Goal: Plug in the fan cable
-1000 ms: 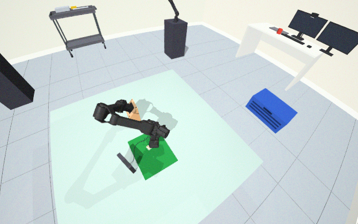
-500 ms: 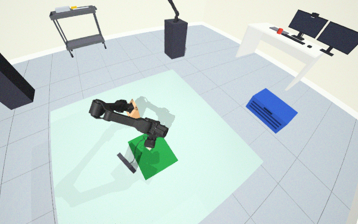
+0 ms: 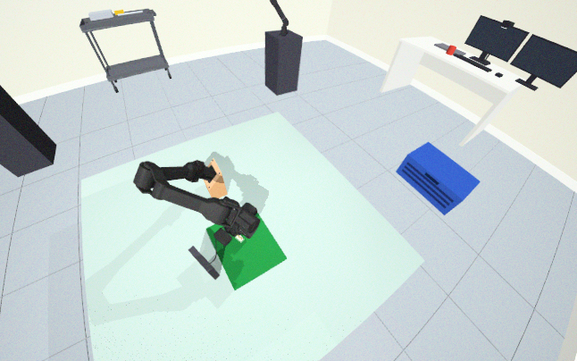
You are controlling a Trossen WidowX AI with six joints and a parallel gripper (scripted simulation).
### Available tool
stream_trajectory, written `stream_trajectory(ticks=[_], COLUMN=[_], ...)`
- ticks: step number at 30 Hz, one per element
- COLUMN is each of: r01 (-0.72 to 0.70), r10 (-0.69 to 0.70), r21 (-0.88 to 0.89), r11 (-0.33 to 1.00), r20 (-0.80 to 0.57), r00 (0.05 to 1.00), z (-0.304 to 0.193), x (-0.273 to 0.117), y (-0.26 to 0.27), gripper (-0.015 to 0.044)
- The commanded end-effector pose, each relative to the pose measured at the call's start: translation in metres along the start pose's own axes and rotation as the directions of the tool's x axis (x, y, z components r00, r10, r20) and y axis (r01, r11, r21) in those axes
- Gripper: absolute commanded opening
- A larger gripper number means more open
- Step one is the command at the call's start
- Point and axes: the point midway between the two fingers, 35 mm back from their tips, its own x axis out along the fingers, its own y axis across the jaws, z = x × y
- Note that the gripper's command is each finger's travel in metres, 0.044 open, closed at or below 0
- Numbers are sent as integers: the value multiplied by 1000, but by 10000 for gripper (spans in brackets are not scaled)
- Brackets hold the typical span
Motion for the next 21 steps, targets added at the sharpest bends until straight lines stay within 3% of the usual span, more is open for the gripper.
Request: stream_trajectory(ticks=[1,21], r01=[4,4], r10=[-4,-4], r21=[57,62], r11=[998,998], r20=[0,1], r00=[1000,1000], z=[-1,6], x=[0,-2], y=[-5,-7], gripper=[0,0])
